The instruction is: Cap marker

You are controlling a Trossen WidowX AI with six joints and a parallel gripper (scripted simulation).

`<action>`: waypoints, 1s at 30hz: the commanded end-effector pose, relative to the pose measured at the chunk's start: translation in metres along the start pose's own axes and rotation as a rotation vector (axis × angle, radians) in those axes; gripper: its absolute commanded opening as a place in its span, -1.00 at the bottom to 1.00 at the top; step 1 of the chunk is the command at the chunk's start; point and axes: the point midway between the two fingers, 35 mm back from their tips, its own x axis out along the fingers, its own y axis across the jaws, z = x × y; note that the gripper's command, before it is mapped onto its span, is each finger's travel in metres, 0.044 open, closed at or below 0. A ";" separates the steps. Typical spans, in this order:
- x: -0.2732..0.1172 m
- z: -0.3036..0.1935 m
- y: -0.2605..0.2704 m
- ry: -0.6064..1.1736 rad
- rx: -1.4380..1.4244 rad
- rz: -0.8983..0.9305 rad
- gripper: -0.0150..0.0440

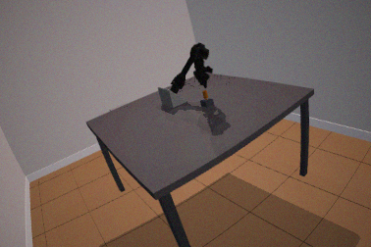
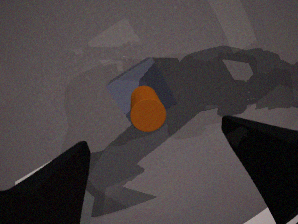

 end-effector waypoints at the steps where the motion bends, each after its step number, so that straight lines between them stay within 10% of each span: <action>1: -0.007 0.001 0.001 0.004 0.006 0.008 0.91; 17: 0.001 0.000 0.002 0.005 1.178 0.007 -0.49; 30: 0.004 0.000 0.001 0.005 1.178 0.007 -0.49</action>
